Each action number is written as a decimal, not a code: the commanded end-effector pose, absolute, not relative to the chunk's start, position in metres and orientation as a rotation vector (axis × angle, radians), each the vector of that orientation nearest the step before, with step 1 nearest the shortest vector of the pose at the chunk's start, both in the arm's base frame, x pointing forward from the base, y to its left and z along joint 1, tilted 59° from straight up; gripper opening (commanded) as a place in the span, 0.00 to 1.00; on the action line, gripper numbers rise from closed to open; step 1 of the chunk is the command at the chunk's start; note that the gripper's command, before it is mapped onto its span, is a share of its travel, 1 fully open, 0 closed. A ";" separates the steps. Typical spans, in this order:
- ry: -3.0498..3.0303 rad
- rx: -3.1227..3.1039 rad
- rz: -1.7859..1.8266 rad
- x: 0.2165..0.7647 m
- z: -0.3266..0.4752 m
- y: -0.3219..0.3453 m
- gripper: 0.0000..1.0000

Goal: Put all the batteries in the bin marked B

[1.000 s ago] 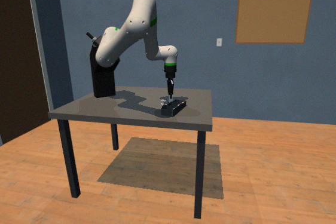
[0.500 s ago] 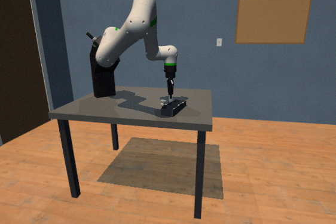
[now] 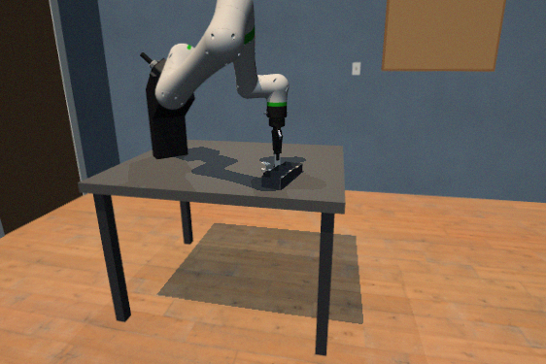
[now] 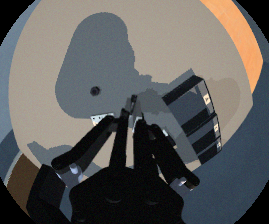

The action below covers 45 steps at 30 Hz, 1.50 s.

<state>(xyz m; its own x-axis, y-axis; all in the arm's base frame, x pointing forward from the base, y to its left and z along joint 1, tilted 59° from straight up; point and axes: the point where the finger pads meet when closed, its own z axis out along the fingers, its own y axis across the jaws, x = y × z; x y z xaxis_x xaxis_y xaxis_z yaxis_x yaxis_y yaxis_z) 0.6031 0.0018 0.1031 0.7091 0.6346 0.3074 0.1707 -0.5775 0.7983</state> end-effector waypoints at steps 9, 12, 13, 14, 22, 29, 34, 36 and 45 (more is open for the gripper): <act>0.611 2.127 0.752 0.583 0.119 0.017 0.03; 0.611 2.127 0.752 0.576 0.124 0.023 0.03; 0.611 2.127 0.752 0.573 0.126 0.024 0.03; 0.611 2.127 0.752 0.571 0.127 0.026 0.03; 0.611 2.127 0.752 0.562 0.134 0.033 0.03; 0.611 2.127 0.752 0.562 0.134 0.033 0.03; 0.611 2.127 0.752 0.559 0.136 0.035 0.03; 0.611 2.127 0.752 0.558 0.138 0.036 0.03; 0.611 2.127 0.752 0.555 0.174 -0.004 0.03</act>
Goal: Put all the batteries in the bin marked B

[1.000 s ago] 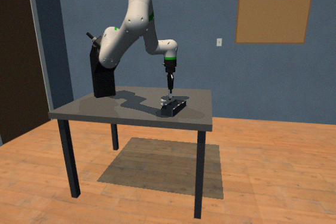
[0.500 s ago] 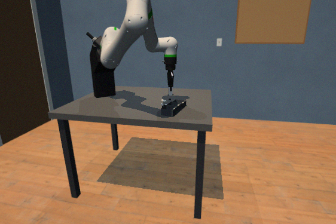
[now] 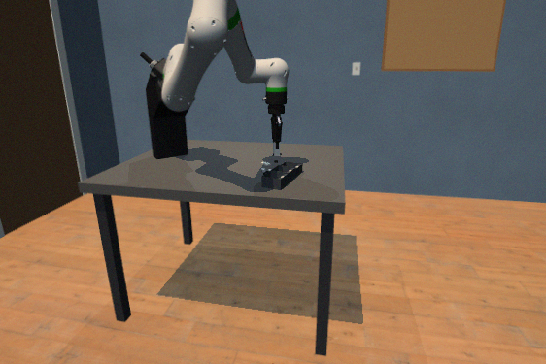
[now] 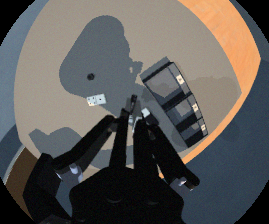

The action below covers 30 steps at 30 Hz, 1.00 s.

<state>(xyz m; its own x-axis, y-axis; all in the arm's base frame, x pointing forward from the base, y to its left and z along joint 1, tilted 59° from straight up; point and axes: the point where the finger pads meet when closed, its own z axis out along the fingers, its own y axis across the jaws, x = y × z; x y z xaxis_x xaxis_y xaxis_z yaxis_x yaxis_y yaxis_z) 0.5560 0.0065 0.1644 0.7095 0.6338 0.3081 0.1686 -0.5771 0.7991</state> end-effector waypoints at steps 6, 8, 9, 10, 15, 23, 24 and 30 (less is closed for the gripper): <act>0.611 2.127 0.752 0.554 0.190 -0.021 0.03; 0.611 2.127 0.752 0.554 0.198 -0.030 0.03; 0.611 2.127 0.752 0.554 0.202 -0.034 0.03; 0.611 2.127 0.752 0.554 0.207 -0.039 0.03; 0.611 2.127 0.752 0.552 0.227 -0.061 0.03; 0.611 2.127 0.752 0.551 0.251 -0.087 0.03; 0.559 2.149 0.779 0.551 0.255 -0.092 0.03; 0.280 2.250 0.919 0.549 0.280 -0.118 0.03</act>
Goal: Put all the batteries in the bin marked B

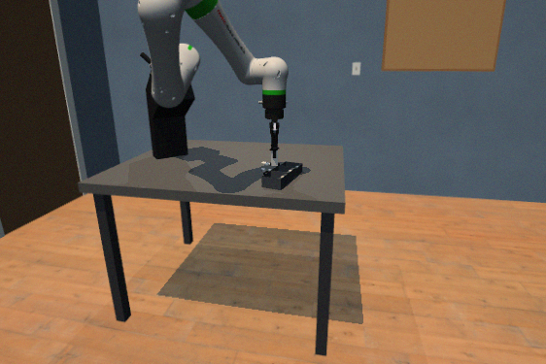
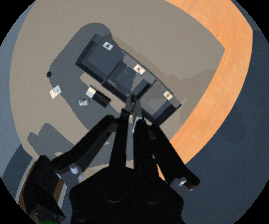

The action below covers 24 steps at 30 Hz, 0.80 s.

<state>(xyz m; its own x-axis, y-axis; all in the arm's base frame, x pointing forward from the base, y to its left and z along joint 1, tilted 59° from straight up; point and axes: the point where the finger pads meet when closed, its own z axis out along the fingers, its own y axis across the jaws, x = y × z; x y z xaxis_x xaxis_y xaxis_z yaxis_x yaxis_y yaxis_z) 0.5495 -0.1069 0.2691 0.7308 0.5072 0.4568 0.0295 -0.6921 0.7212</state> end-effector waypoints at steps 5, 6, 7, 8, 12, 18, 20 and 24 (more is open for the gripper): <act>0.039 2.312 1.027 0.548 0.300 -0.140 0.03; -0.010 2.322 1.048 0.548 0.304 -0.145 0.03; -0.060 2.331 1.069 0.548 0.307 -0.148 0.03; -0.110 2.340 1.089 0.548 0.307 -0.148 0.03; -0.275 2.361 1.155 0.548 0.307 -0.148 0.03; -0.520 2.383 1.240 0.548 0.307 -0.148 0.03; -0.610 2.386 1.269 0.548 0.307 -0.148 0.03; -0.794 2.384 1.324 0.548 0.307 -0.148 0.03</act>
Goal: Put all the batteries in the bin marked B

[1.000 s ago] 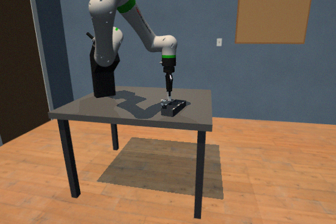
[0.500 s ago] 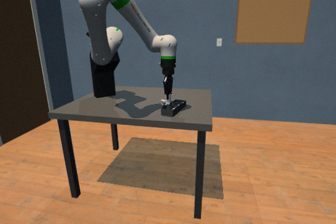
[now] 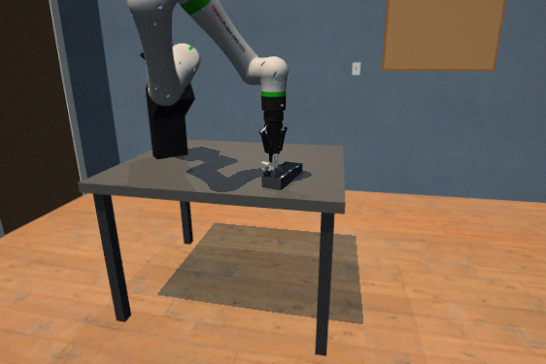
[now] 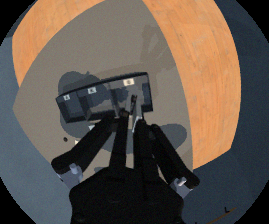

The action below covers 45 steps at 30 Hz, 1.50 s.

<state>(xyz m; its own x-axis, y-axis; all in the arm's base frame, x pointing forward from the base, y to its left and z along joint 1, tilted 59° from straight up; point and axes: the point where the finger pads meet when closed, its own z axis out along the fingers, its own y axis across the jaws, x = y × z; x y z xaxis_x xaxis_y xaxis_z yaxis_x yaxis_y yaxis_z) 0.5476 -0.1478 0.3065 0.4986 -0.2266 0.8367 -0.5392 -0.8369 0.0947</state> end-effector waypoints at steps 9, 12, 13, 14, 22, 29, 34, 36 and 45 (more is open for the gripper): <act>-1.181 2.341 1.424 0.548 0.307 -0.148 0.03; -1.325 2.313 1.454 0.548 0.307 -0.148 0.03; -1.373 2.302 1.463 0.548 0.307 -0.148 0.03; -1.421 2.290 1.473 0.548 0.307 -0.148 0.03; -1.787 2.169 1.534 0.548 0.307 -0.148 0.03; -2.093 2.004 1.592 0.548 0.307 -0.148 0.03; -2.153 1.958 1.611 0.548 0.307 -0.148 0.03; -2.153 1.958 1.611 0.548 0.307 -0.148 0.03; -2.153 1.958 1.611 0.548 0.307 -0.148 0.03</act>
